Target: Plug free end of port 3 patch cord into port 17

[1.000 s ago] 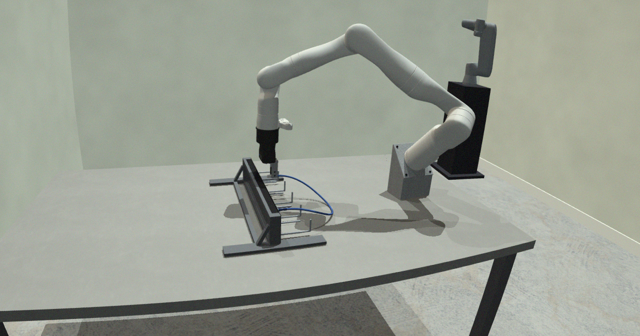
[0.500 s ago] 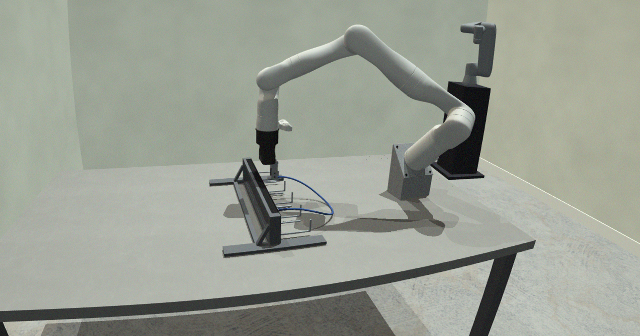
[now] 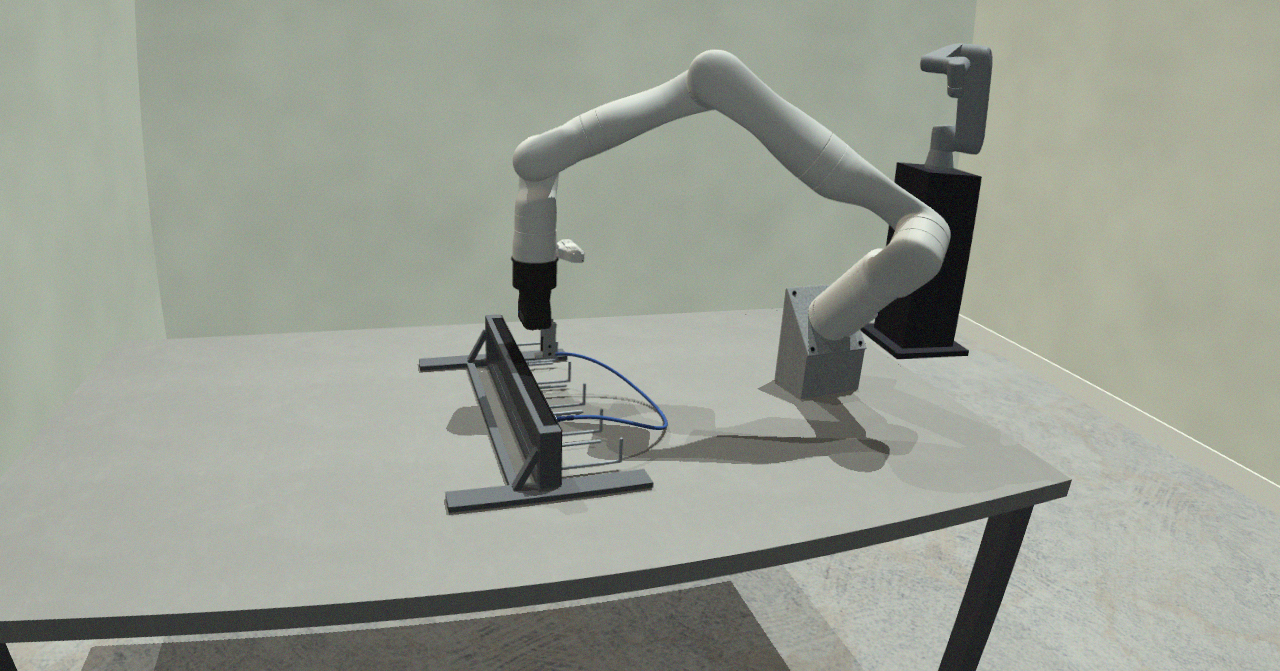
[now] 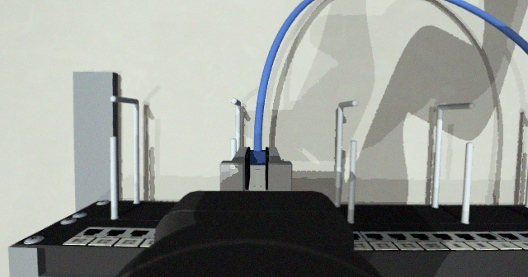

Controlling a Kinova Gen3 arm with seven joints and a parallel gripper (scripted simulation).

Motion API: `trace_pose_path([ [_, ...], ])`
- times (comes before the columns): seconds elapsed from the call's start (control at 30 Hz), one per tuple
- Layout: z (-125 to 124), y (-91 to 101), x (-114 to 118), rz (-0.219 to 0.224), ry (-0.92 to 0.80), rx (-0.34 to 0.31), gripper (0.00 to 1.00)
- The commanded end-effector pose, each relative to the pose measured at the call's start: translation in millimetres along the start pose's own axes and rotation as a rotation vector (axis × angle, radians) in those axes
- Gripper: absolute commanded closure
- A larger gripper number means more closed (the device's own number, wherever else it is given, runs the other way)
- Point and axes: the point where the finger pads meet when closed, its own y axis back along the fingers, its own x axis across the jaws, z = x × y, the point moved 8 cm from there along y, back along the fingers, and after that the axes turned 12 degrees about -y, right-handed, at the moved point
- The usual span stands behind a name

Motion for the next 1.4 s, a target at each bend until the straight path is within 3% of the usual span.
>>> trace_pose_path([
  [0.0, 0.6, 0.4, -0.4, 0.001, -0.01, -0.001, 1.0],
  [1.37, 3.0, 2.2, 0.9, 0.009, -0.028, -0.003, 1.0],
])
